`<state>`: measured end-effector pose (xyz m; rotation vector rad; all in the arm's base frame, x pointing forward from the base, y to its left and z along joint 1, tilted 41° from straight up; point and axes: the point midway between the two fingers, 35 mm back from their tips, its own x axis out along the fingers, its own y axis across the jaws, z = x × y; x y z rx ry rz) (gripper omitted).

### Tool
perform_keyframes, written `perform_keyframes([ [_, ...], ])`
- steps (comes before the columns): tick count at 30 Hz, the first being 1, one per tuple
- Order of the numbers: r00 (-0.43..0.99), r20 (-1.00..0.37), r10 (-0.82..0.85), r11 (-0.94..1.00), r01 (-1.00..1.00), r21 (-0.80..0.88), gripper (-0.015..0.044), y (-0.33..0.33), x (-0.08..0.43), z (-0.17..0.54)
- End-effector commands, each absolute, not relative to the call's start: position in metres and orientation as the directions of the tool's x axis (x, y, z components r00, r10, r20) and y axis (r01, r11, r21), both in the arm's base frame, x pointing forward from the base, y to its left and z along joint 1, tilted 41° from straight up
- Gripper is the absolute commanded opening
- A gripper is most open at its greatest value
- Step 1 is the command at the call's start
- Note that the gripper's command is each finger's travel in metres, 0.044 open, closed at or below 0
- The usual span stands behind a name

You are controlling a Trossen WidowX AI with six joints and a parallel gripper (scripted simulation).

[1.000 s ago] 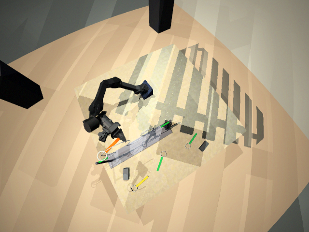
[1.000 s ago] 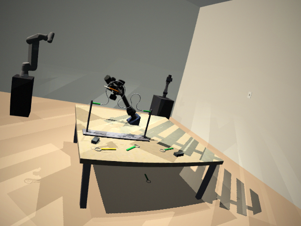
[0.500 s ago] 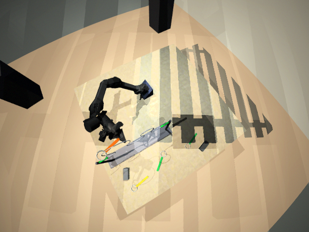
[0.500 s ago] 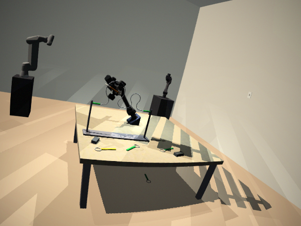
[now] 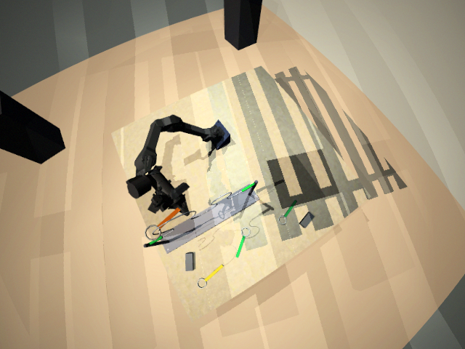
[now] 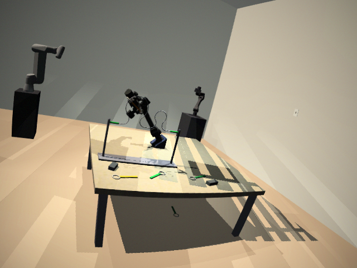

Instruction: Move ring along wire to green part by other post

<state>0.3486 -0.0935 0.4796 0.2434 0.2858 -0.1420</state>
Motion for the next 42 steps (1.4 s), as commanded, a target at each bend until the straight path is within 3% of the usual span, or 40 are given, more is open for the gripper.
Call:
perform_keyframes([
  [1,0.948,-0.293,-0.128,0.972,0.179,0.154,-0.0150,-0.096,0.349,0.479],
  [42,0.930,-0.216,-0.297,0.914,0.211,-0.346,-0.0150,-0.121,0.347,0.480],
])
